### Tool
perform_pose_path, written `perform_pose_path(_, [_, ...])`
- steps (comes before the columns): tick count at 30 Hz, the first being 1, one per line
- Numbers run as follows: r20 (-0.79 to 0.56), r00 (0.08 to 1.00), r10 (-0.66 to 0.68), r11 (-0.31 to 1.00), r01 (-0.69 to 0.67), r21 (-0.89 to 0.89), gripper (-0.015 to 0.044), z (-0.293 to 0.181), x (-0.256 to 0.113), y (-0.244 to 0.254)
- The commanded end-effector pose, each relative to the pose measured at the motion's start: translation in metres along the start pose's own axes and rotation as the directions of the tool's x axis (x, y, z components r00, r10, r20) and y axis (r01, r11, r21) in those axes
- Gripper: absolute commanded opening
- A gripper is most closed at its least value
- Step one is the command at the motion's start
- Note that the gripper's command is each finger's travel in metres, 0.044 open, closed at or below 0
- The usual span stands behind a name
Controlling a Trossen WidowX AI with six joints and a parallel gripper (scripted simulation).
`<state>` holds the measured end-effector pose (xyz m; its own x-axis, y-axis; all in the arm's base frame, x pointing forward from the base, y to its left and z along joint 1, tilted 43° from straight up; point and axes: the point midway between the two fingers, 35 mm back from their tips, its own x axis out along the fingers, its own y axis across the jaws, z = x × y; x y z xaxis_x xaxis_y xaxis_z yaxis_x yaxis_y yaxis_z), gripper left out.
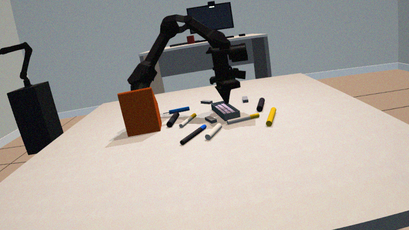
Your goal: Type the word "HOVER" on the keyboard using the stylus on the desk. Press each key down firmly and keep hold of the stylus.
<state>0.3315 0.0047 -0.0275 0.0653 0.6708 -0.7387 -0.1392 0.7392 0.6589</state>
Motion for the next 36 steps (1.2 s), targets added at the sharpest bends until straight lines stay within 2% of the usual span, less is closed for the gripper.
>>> perform_pose_path(1, [-0.01, 1.0, -0.001, 1.0, 0.001, 0.017, 0.0, -0.006, 0.002, -0.035])
perform_pose_path(12, [-0.01, 1.0, -0.001, 1.0, 0.001, 0.017, 0.0, -0.007, 0.002, -0.034])
perform_pose_path(18, [-0.012, 1.0, 0.001, 1.0, -0.001, 0.019, 0.0, -0.033, 0.002, -0.011])
perform_pose_path(29, [-0.012, 1.0, 0.001, 1.0, -0.001, 0.018, 0.0, -0.033, 0.002, -0.008])
perform_pose_path(34, [-0.012, 1.0, 0.004, 1.0, -0.004, 0.016, 0.0, -0.031, 0.002, 0.051])
perform_pose_path(36, [-0.012, 1.0, 0.005, 1.0, -0.005, 0.02, 0.0, -0.032, 0.002, 0.059])
